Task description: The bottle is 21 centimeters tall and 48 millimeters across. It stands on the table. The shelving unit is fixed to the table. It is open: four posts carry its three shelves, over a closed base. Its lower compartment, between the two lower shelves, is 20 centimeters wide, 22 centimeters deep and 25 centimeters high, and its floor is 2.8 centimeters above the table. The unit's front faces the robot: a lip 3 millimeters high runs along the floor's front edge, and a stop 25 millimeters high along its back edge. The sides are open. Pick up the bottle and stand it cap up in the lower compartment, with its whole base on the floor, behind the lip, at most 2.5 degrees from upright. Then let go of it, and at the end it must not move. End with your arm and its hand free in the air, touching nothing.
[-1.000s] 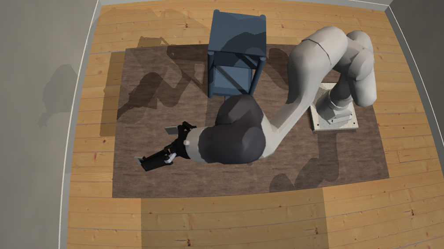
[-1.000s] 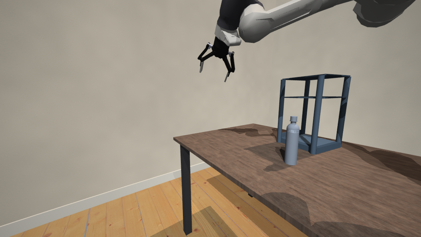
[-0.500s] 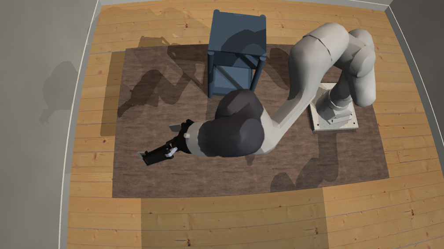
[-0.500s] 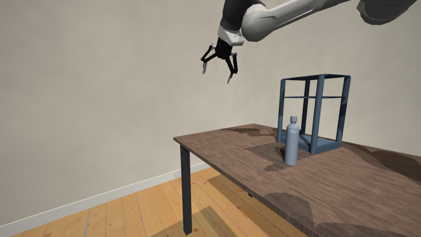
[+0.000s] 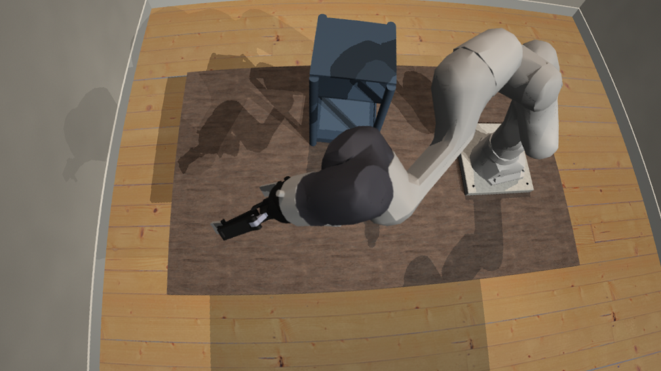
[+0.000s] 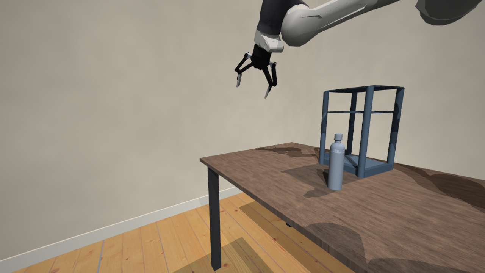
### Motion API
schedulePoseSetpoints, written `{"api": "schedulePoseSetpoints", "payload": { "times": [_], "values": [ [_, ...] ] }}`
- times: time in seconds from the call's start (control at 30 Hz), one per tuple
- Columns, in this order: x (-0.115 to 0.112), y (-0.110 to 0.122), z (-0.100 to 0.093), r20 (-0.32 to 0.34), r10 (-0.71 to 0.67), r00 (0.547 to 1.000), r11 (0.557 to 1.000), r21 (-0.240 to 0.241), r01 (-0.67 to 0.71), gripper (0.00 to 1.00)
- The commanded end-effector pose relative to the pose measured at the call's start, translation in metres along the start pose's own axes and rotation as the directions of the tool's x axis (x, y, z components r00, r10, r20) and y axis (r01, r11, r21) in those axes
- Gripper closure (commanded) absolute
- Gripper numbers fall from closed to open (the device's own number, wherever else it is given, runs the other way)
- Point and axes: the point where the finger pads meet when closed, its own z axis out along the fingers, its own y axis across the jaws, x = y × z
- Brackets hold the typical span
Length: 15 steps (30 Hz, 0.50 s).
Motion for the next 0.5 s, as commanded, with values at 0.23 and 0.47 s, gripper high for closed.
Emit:
{"api": "schedulePoseSetpoints", "payload": {
  "times": [0.23, 0.47],
  "values": [
    [0.002, -0.012, -0.002, -0.034, 0.052, 0.998, 0.999, 0.016, -0.051, 0.0],
    [0.005, -0.029, -0.004, -0.072, 0.102, 0.992, 0.994, 0.046, -0.099, 0.0]
  ]
}}
